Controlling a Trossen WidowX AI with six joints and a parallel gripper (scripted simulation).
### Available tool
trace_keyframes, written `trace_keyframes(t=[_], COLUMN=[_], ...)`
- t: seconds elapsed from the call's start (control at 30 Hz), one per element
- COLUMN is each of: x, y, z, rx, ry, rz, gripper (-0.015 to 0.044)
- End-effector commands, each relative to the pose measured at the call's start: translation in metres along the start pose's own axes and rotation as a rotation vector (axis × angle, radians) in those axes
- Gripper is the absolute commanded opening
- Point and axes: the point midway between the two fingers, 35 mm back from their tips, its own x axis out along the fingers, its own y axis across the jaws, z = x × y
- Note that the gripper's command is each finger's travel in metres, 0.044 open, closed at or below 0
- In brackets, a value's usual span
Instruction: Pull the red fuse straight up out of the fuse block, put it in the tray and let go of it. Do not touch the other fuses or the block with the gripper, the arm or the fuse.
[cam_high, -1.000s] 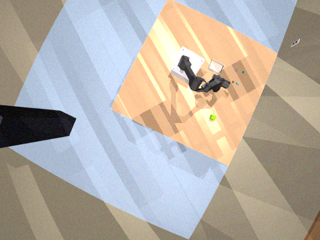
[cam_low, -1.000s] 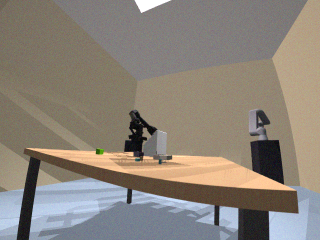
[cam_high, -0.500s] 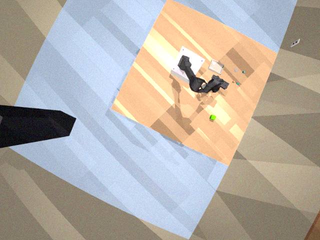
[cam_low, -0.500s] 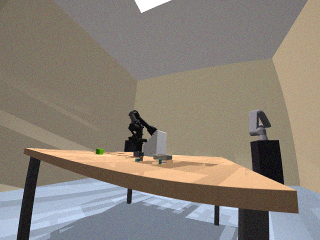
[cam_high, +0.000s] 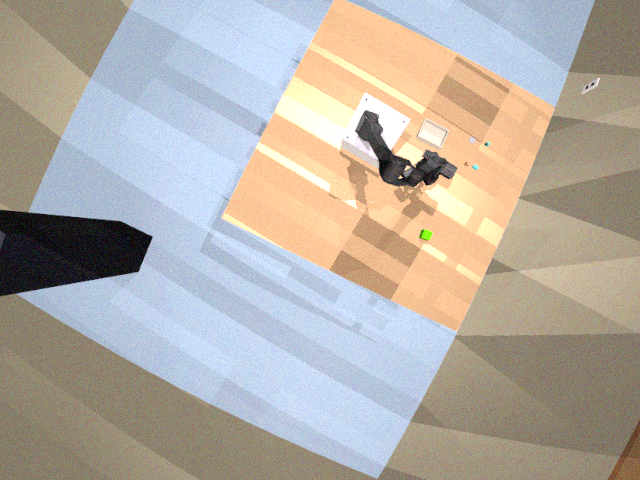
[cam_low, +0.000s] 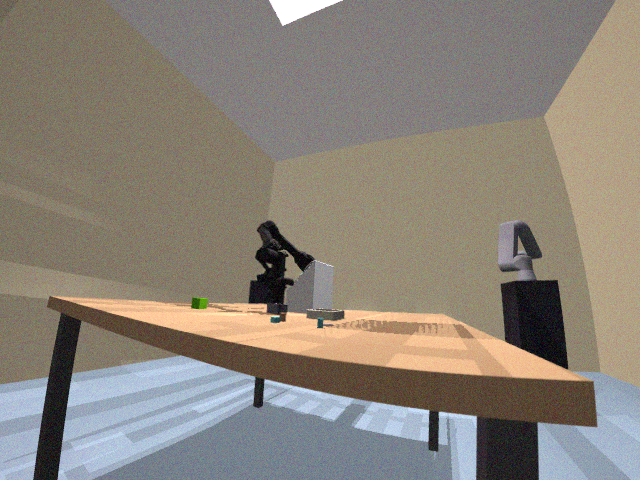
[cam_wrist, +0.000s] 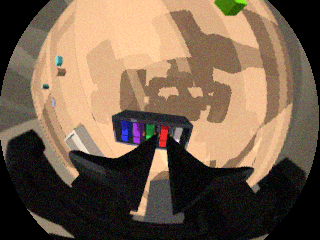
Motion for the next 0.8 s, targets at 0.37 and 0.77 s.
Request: trace_keyframes(t=[0.37, 0.77], x=[0.0093, 0.0083], y=[-0.0013, -0.0004], z=[-0.0003, -0.0003], rx=[-0.004, 0.000], ry=[0.001, 0.001], rz=[-0.005, -0.001], gripper=[0.0063, 0.0003])
